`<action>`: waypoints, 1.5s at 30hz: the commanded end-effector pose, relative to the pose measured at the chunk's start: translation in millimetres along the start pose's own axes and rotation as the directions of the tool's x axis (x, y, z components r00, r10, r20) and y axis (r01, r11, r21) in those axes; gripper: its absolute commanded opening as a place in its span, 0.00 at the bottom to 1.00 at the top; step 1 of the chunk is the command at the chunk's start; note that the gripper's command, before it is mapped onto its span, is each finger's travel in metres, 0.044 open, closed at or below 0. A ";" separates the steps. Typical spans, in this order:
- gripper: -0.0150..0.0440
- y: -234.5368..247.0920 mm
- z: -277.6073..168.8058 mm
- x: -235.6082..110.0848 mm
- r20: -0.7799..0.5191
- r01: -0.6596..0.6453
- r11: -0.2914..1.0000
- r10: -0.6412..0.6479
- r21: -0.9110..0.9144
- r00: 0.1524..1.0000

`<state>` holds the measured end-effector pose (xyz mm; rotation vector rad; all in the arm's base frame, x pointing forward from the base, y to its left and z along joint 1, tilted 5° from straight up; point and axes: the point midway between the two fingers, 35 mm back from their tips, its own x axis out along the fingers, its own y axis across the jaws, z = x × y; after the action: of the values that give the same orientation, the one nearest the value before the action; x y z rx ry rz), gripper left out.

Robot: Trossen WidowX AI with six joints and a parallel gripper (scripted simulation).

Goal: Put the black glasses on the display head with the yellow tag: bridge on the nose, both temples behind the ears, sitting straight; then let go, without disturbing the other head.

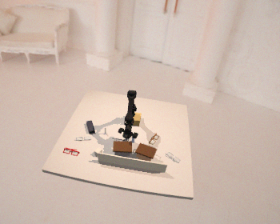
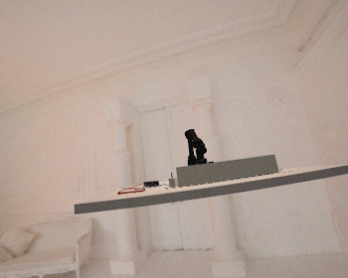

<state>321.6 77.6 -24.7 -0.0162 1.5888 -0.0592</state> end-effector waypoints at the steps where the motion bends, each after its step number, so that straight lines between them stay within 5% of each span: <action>1: 0.44 -0.2 0.0 0.0 0.000 0.001 1.000 -0.001 0.000 1.000; 24: 0.44 -13.2 -2.2 -7.4 -0.013 0.008 1.000 -0.008 -0.005 1.000; 34: 0.44 -0.6 -1.4 -55.4 -0.013 0.007 1.000 -0.007 -0.005 1.000; 38: 0.59 -1.4 1.1 -50.3 -0.003 0.004 1.000 -0.004 -0.011 1.000; 45: 0.59 -3.7 1.6 -52.1 -0.008 0.006 1.000 -0.006 -0.010 1.000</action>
<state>324.0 78.7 27.4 -0.0266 1.5889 -0.0543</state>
